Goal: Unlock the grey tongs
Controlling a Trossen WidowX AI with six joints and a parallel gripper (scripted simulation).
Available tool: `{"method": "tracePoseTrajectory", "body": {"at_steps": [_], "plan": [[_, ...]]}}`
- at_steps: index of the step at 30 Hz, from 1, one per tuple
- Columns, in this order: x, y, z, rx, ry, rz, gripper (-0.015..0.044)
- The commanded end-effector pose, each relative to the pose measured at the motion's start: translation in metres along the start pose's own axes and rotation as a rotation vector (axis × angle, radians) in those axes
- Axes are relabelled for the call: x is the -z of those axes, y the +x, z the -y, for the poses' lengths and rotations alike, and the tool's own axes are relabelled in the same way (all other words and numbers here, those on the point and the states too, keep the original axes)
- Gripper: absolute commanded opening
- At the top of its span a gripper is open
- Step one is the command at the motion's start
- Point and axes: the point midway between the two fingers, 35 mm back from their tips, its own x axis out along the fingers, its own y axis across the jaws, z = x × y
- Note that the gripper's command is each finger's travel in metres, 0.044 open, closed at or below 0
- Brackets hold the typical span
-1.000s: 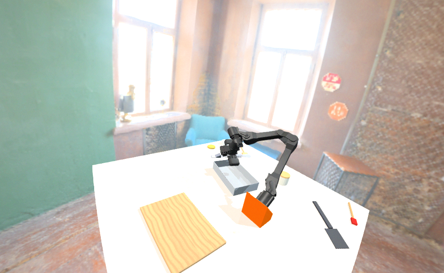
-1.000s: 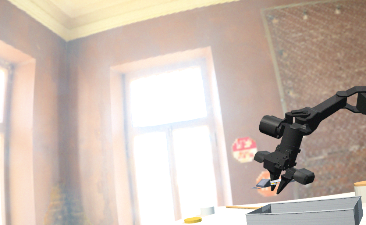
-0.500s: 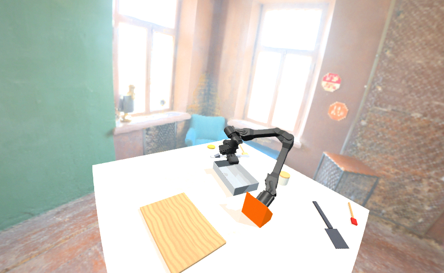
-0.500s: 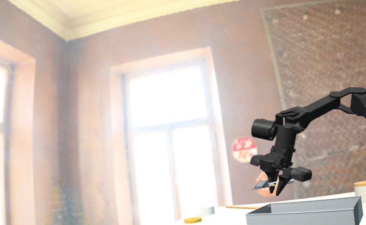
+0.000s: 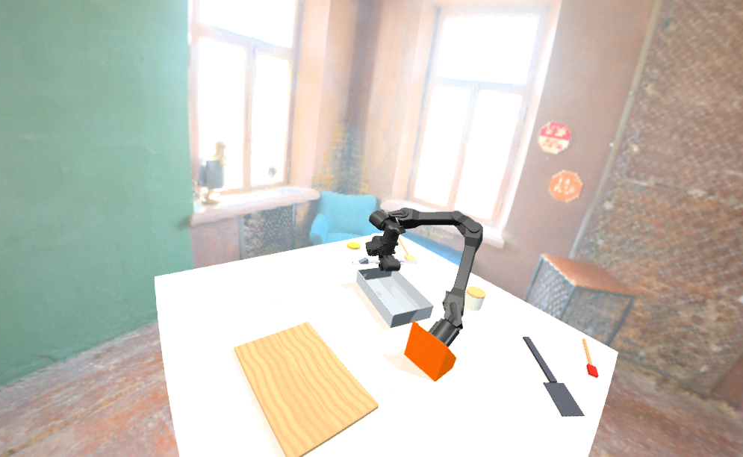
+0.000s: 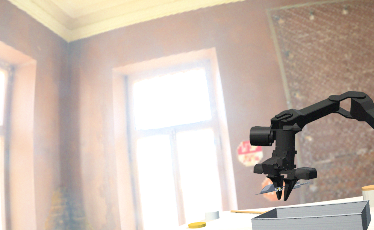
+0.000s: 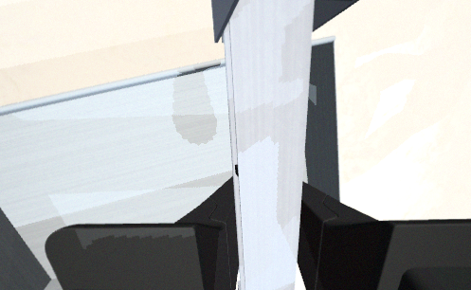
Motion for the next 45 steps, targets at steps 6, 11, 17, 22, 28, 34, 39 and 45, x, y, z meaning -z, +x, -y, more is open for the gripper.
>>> {"method": "tracePoseTrajectory", "body": {"at_steps": [6,11,17,22,28,34,39,45], "plan": [[0.005,-0.003,-0.001,-0.111,0.017,-0.006,-0.015],[0.009,-0.005,-0.004,-0.177,0.023,-0.019,-0.015],[0.011,-0.006,-0.005,-0.21,0.027,-0.027,-0.015],[0.01,-0.005,-0.007,-0.208,0.02,-0.031,-0.015],[-0.02,-0.01,-0.008,-0.207,0.079,-0.022,-0.015],[-0.062,-0.017,-0.016,-0.208,0.165,-0.018,-0.015],[-0.097,-0.023,-0.026,-0.209,0.239,-0.018,-0.015],[-0.138,-0.032,-0.042,-0.208,0.321,-0.023,-0.015]]}}
